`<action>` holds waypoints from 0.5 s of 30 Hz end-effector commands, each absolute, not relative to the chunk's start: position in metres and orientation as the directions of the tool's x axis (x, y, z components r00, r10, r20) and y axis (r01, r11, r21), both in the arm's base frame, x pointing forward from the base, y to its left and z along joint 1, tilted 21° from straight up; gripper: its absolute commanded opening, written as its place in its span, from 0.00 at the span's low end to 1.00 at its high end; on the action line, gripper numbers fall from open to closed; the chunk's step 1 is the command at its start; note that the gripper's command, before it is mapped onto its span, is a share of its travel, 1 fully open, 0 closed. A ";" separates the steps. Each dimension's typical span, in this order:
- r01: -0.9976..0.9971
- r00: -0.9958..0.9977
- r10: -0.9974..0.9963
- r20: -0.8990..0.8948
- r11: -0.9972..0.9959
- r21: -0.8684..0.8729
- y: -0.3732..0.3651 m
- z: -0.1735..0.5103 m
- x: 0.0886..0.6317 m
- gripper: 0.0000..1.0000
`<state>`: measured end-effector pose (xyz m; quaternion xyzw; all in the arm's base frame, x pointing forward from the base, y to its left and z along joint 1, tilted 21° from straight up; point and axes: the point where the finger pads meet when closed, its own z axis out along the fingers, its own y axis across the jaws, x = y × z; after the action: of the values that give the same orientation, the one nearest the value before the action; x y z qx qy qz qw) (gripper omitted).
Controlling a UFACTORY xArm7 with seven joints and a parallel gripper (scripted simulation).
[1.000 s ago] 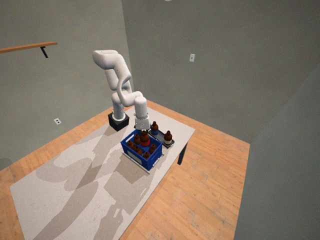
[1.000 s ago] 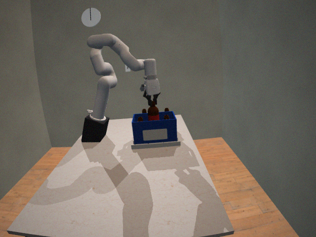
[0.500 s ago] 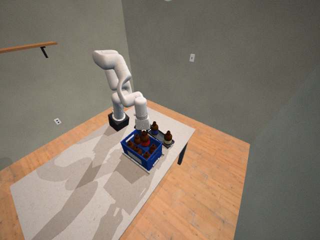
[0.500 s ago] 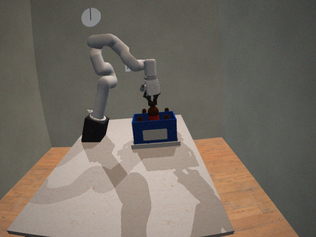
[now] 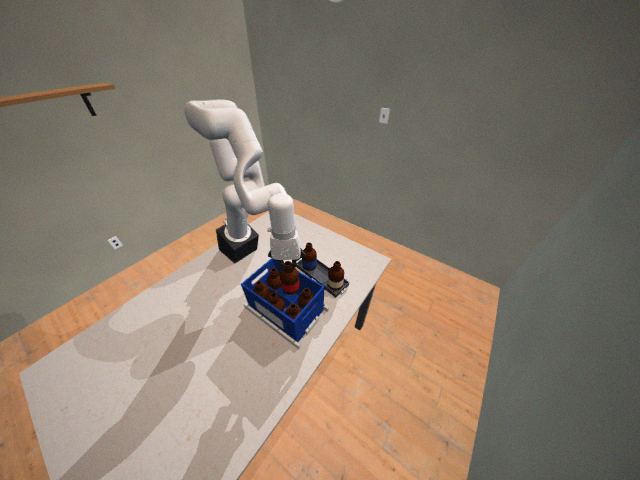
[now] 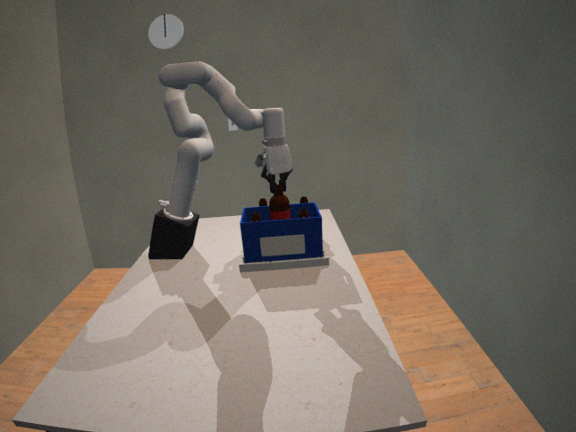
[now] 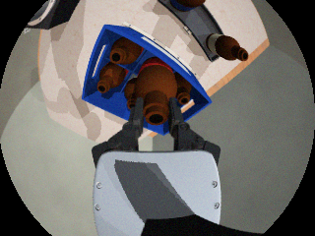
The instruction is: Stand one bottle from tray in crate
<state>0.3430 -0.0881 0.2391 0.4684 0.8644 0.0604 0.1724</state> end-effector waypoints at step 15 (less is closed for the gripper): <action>0.788 -0.501 0.830 -0.244 0.554 0.268 -0.089 0.232 0.347 0.00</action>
<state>0.3453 -0.0885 0.2334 0.4684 0.8644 0.0605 0.1726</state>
